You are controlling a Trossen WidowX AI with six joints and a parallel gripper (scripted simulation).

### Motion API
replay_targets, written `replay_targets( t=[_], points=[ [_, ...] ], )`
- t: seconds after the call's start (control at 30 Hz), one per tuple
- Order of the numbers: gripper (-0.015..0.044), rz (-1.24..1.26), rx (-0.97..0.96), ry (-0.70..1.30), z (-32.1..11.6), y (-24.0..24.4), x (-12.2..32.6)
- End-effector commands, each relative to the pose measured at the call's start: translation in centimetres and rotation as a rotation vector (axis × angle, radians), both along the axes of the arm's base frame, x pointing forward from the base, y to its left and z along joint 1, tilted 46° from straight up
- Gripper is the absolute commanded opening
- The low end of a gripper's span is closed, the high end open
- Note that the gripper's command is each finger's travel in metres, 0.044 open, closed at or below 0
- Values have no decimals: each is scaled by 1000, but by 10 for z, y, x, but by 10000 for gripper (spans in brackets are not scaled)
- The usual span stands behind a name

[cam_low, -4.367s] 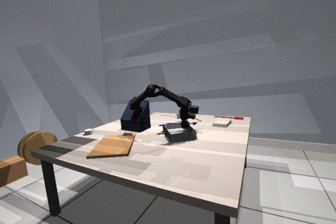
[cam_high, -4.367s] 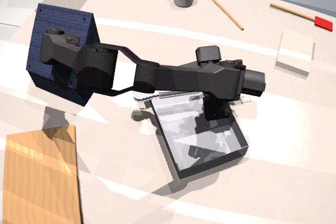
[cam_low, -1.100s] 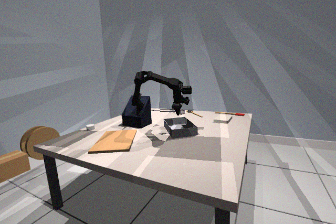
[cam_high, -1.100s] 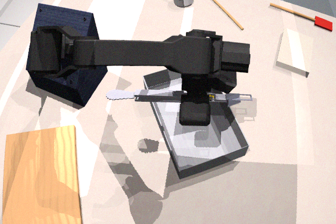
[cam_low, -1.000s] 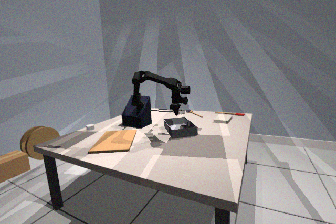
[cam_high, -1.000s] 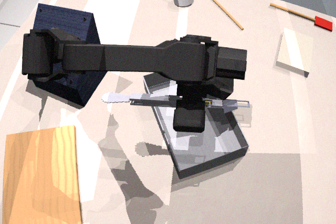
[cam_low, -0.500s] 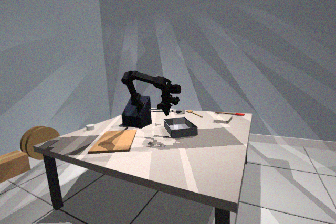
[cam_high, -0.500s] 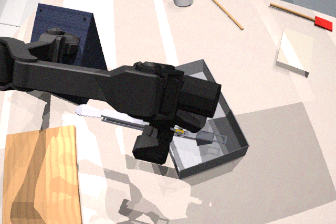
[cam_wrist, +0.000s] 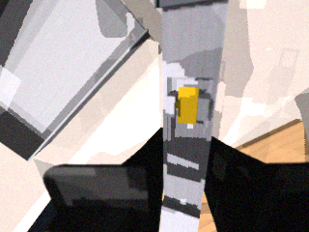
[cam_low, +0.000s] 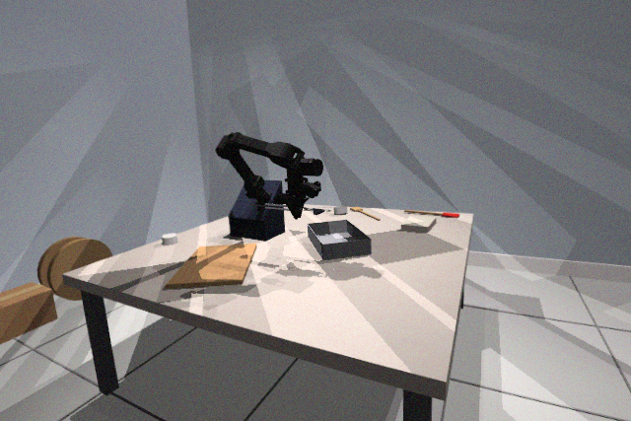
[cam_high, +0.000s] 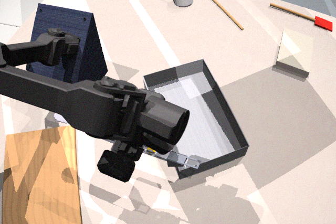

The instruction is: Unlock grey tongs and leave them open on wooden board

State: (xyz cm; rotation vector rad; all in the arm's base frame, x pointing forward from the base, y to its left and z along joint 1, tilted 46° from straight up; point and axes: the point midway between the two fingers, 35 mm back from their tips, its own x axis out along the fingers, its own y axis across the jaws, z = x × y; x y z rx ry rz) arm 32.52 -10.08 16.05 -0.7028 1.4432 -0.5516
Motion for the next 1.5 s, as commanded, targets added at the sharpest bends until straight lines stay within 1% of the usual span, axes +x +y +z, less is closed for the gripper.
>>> replay_targets(
  t=[0.0, 0.37, 0.8, 1.13, 1.47],
  points=[
    [-150, -16, 14, -7, 6, -9, -7],
    [-150, -104, 77, -70, 31, -54, -44],
    [-150, -194, 112, -166, 60, -94, -96],
    [-150, -252, 105, -238, 81, -115, -141],
    [-150, -300, 70, -307, 101, -125, -187]
  ],
)
